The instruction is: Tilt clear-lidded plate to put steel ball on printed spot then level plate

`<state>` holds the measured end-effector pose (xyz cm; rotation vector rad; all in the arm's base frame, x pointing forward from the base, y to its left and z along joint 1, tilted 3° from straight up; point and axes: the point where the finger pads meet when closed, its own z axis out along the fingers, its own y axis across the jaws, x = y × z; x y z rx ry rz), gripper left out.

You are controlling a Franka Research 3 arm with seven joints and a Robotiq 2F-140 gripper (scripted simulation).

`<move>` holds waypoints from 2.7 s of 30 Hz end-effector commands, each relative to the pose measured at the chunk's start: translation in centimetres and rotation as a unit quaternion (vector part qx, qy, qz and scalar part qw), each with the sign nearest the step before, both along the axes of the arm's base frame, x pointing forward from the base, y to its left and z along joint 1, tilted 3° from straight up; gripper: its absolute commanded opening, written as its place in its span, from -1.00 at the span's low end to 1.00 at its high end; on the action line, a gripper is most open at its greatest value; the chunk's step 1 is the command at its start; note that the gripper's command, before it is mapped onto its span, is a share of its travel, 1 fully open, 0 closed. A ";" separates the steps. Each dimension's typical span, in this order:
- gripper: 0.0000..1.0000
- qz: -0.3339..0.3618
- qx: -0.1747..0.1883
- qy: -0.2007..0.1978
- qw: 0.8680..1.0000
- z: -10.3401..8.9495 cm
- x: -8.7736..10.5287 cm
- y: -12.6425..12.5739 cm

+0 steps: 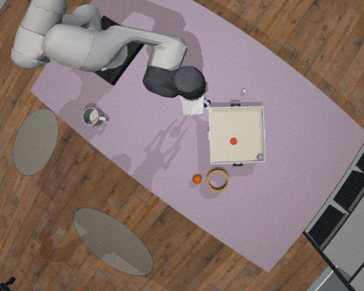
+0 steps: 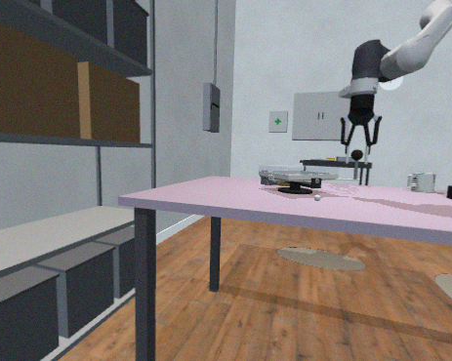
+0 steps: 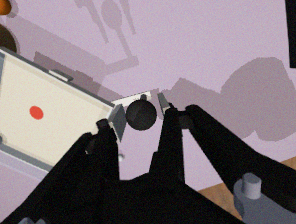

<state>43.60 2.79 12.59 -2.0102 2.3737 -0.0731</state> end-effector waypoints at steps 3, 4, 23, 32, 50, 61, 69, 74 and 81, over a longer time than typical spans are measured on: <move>-0.28 0.002 0.001 0.000 1.000 -0.1 0.0 0.1; -0.28 0.002 0.001 0.000 1.000 -0.1 0.0 0.1; -0.28 0.002 0.001 0.000 1.000 -0.1 0.0 0.1; -1.00 0.002 0.001 0.000 1.000 -0.1 0.0 0.1; -1.00 0.002 0.001 0.000 1.000 -0.1 0.0 0.1; -1.00 0.002 0.001 0.000 1.000 -0.3 -0.1 0.1; -1.00 0.002 0.001 0.000 1.000 -0.7 -0.3 0.1; -1.00 0.002 0.001 0.000 1.000 -0.9 -0.3 -0.1; -1.00 0.002 0.001 0.000 1.000 -0.9 -0.4 -0.3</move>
